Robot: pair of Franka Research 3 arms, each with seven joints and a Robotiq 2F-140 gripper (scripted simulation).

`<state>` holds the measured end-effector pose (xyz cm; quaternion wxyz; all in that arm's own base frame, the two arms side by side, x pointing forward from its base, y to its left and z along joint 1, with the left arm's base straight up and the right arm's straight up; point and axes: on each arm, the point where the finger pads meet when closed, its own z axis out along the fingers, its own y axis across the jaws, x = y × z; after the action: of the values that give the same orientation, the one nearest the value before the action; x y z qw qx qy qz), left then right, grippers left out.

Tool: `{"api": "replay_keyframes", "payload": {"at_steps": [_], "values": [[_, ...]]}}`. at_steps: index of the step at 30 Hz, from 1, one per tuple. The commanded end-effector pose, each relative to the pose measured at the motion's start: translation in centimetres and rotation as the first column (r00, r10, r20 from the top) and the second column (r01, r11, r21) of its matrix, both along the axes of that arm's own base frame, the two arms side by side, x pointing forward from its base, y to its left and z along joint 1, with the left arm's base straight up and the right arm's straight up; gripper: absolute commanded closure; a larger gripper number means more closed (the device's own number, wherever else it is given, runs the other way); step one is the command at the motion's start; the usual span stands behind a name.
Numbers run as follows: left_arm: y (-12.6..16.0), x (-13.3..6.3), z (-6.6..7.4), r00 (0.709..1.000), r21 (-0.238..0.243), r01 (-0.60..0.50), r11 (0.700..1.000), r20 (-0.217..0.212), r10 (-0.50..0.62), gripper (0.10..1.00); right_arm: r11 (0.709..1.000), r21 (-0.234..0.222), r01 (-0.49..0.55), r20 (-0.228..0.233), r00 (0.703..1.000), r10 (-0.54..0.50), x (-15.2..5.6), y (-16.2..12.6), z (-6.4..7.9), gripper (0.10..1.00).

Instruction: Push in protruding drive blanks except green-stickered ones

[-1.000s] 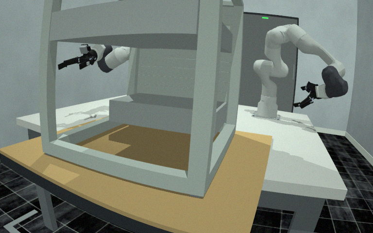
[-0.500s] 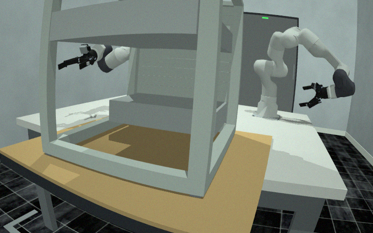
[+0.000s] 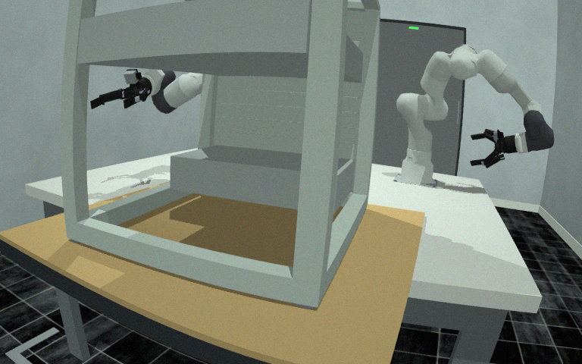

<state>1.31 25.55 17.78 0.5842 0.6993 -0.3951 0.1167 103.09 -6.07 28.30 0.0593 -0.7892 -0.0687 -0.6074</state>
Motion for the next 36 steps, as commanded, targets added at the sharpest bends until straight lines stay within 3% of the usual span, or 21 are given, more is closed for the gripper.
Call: {"api": "replay_keyframes", "payload": {"at_steps": [1,16,36], "values": [[0.0,-0.3,0.0,1.0,-0.01,-0.015,1.0,0.019,0.015,0.098,1.0,0.0,0.0,0.0,1.0,0.0,0.0,0.0,0.0,0.098],[-0.1,-3.2,0.0,0.991,-0.01,-0.129,0.992,0.019,0.13,0.098,1.0,0.0,0.0,0.0,1.0,0.0,0.0,0.0,0.0,0.098],[-0.2,-3.9,0.0,0.987,-0.01,-0.158,0.987,0.019,0.158,0.098,1.0,0.0,0.0,0.0,1.0,0.0,0.0,0.0,0.0,0.098]]}}
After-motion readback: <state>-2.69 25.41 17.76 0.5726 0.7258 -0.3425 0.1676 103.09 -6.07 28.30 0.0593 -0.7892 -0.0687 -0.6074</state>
